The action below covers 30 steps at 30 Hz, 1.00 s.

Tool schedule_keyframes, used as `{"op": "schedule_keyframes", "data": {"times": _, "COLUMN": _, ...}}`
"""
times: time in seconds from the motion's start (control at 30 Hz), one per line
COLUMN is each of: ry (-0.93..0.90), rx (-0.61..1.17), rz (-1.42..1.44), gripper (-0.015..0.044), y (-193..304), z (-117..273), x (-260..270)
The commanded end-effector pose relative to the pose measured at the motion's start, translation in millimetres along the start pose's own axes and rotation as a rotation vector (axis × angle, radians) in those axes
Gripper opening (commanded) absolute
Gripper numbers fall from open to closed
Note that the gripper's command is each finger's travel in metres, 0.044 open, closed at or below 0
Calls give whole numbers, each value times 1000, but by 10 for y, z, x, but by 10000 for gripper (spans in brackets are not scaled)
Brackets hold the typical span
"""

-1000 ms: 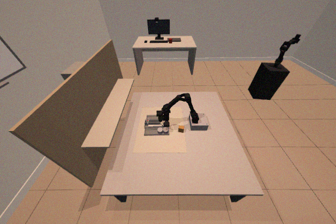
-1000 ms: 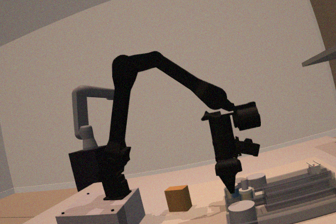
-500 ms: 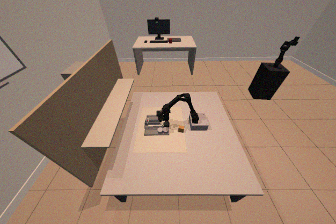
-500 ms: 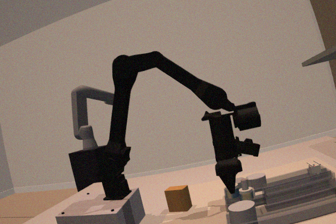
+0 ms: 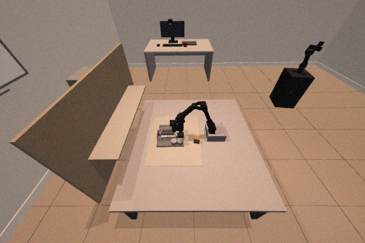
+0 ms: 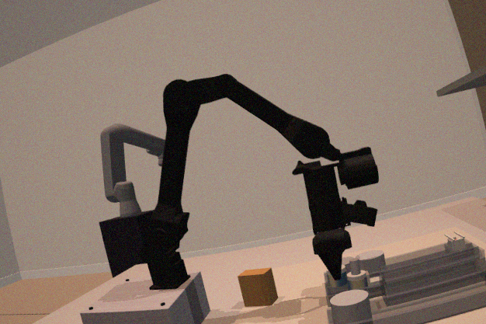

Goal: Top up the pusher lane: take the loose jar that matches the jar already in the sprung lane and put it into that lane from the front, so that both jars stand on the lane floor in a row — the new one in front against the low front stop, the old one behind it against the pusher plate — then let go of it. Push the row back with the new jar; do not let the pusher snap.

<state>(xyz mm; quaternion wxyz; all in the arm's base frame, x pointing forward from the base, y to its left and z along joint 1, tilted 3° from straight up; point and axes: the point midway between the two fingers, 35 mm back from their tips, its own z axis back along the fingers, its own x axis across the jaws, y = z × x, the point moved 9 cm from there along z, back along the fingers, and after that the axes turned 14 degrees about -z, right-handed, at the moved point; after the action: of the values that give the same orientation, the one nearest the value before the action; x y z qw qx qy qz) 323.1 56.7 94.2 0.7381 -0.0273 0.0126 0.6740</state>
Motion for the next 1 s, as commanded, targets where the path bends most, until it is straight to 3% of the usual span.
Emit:
{"op": "schedule_keyframes", "data": {"times": 0.0, "ry": -6, "rx": -23, "rz": 4, "gripper": 0, "y": -52, "z": 26, "x": 12}}
{"op": "schedule_keyframes", "data": {"times": 0.97, "ry": -6, "rx": -23, "rz": 4, "gripper": 0, "y": -58, "z": -63, "x": 13}}
